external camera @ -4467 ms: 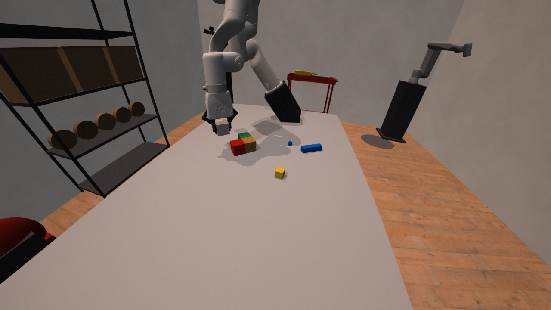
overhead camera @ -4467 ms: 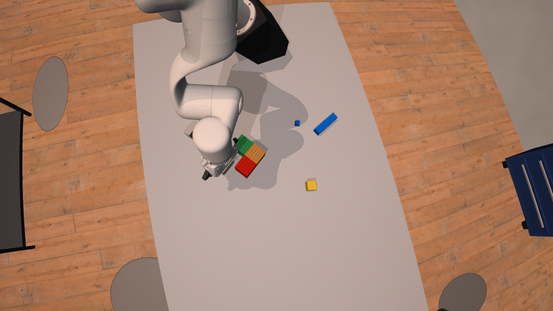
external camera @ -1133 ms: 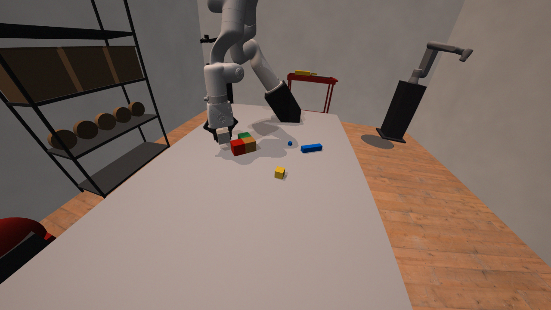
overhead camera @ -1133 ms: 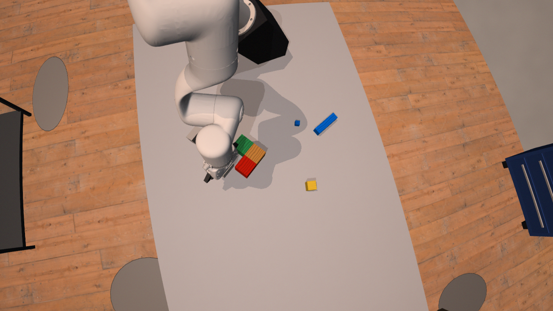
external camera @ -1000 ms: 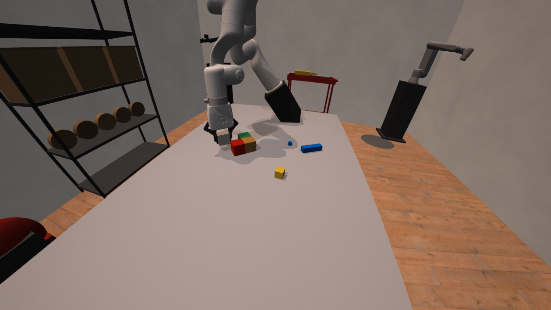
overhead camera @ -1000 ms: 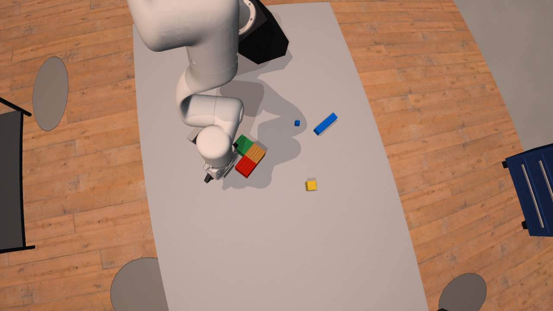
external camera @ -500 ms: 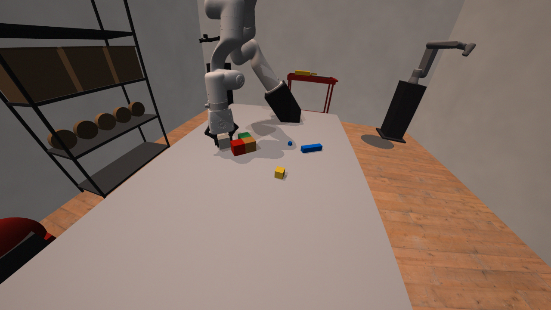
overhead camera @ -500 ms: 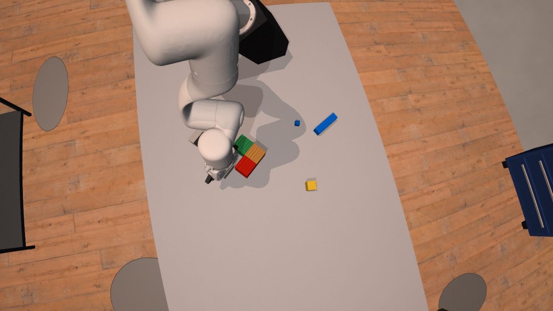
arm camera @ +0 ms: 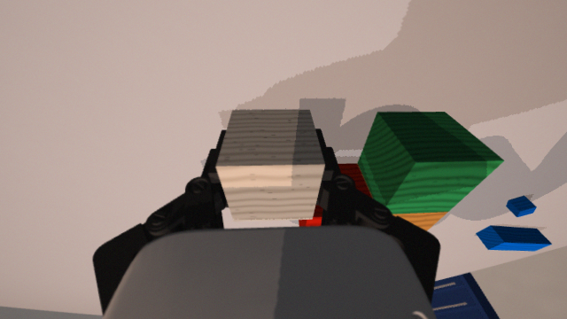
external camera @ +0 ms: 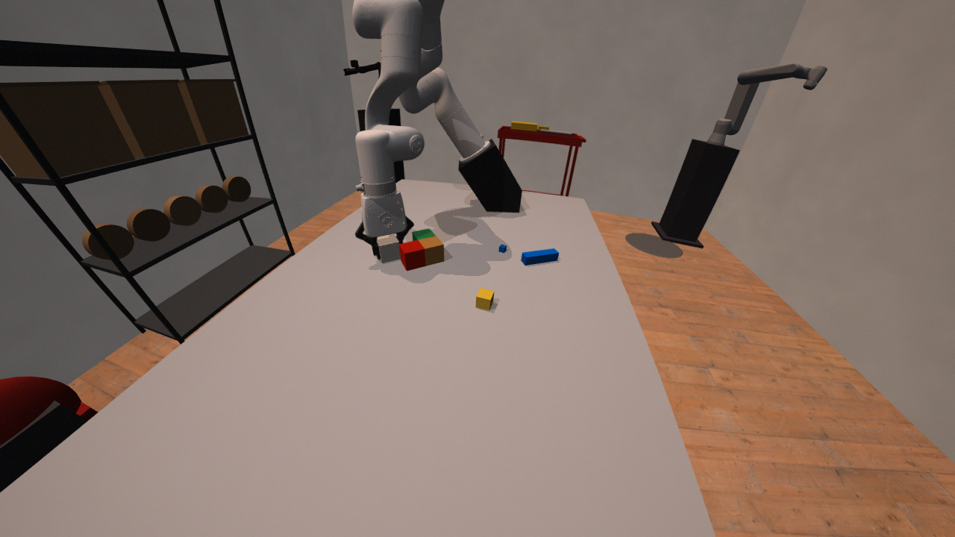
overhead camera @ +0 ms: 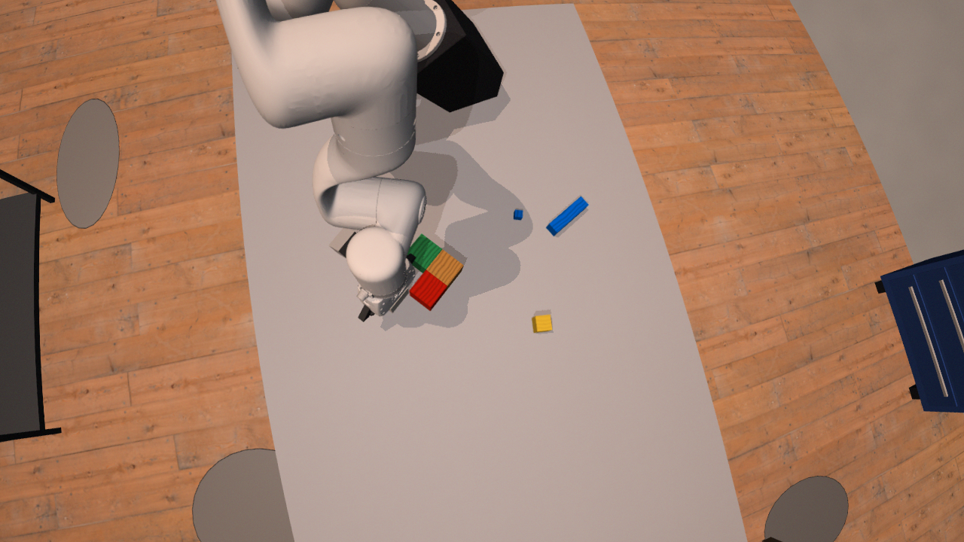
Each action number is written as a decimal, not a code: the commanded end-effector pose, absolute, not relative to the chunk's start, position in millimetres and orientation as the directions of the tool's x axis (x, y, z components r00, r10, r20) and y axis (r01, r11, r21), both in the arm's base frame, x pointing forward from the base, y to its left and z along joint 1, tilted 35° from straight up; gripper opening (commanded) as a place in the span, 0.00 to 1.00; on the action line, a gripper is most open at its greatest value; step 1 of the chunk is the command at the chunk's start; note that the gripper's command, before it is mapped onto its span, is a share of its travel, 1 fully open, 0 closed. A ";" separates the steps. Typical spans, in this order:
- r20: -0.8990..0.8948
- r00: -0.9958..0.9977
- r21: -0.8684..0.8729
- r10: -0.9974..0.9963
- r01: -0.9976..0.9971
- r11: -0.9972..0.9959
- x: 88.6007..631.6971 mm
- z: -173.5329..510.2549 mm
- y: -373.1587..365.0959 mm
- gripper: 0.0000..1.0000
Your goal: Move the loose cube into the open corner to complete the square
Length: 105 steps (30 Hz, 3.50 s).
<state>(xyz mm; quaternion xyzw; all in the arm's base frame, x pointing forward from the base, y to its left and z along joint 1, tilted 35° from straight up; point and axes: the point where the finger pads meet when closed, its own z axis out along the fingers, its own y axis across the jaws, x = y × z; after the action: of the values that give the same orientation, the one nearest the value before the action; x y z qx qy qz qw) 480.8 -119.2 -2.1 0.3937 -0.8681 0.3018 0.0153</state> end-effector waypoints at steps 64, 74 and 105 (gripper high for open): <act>0.262 -0.689 -0.513 -0.676 -0.693 0.507 482.2 -3.0 -119.4 0.82; 0.262 -0.689 -0.513 -0.676 -0.693 0.507 479.9 5.9 -113.6 0.82; 0.262 -0.689 -0.513 -0.676 -0.693 0.507 463.9 67.2 -73.4 0.82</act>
<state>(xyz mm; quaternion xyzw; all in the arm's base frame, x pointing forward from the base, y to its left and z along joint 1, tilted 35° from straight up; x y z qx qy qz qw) 464.2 -77.1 62.0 0.3937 -0.8682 0.3015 0.0150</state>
